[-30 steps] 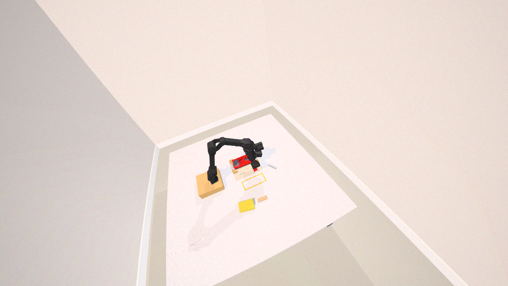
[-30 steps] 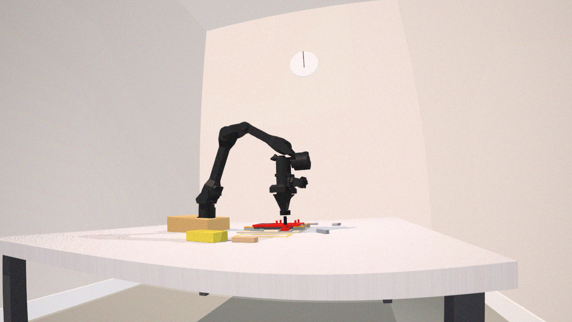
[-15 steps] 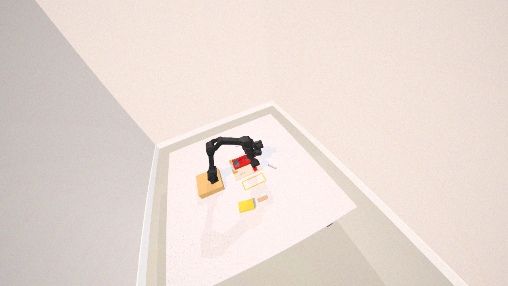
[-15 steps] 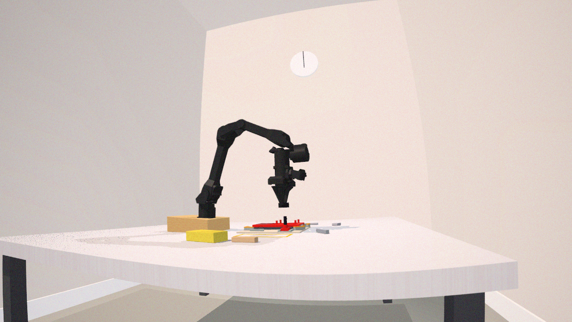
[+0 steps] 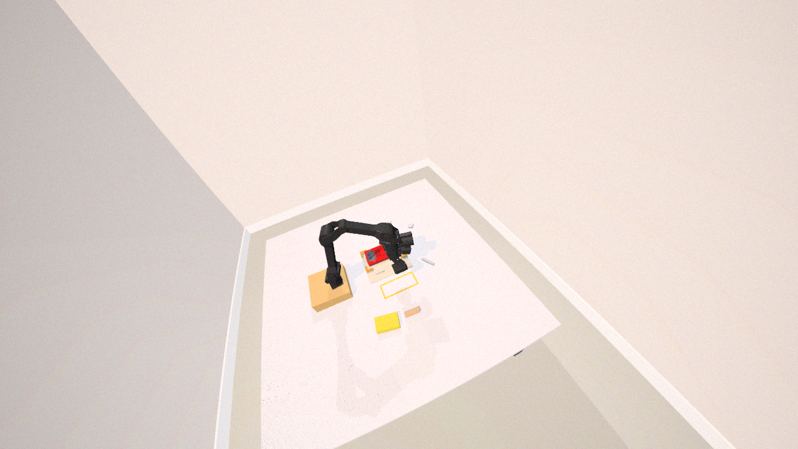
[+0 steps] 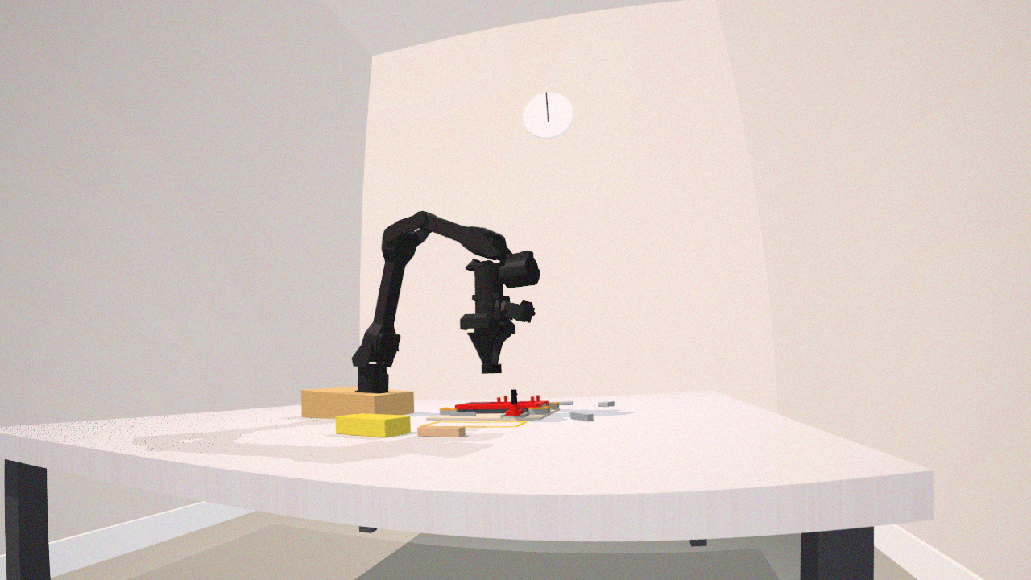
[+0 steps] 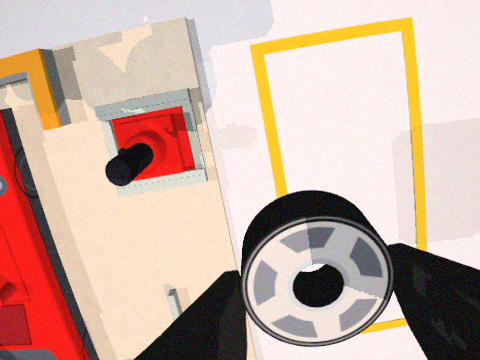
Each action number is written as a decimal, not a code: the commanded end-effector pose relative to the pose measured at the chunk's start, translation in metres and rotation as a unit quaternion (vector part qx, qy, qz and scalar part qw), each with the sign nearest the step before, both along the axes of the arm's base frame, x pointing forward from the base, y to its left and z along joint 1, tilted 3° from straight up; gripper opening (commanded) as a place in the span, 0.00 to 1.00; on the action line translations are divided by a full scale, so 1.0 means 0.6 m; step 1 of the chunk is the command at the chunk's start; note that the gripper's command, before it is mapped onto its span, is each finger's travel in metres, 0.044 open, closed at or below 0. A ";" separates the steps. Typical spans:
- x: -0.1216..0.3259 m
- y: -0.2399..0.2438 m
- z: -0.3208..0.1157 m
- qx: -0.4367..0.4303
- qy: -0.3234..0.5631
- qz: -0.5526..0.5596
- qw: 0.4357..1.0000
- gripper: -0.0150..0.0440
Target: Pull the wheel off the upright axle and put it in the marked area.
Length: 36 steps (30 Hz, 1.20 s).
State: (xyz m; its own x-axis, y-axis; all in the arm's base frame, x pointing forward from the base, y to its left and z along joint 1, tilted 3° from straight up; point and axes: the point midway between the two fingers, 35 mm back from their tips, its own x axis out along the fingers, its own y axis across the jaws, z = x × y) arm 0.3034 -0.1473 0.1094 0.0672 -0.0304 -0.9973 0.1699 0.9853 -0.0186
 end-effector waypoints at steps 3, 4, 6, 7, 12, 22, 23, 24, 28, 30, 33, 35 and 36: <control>-0.027 -0.029 0.002 0.001 -0.002 0.002 1.000 0.25; -0.032 -0.034 0.002 0.001 -0.002 0.002 1.000 0.25; -0.042 -0.043 0.003 0.000 -0.002 0.002 1.000 0.25; -0.047 -0.048 0.003 0.000 -0.002 0.002 1.000 0.25; -0.053 -0.055 0.000 0.000 -0.002 0.002 1.000 0.25; -0.049 -0.057 -0.040 0.000 -0.002 0.002 1.000 0.25; -0.048 -0.058 -0.047 0.000 -0.002 0.002 1.000 0.25; -0.047 -0.058 -0.055 0.000 -0.002 0.002 1.000 0.25; -0.042 -0.061 -0.099 0.000 -0.002 0.002 1.000 0.25; -0.041 -0.061 -0.121 0.000 -0.002 0.002 1.000 0.25; -0.041 -0.060 -0.155 0.000 -0.002 0.002 1.000 0.25; -0.042 -0.060 -0.169 0.000 -0.002 0.002 1.000 0.25; -0.042 -0.060 -0.171 0.000 -0.002 0.002 1.000 0.25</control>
State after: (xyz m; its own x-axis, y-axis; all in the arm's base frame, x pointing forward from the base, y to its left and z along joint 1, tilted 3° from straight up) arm 0.2783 -0.1843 0.0188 0.0686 -0.0340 -0.9971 0.1690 0.9854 -0.0219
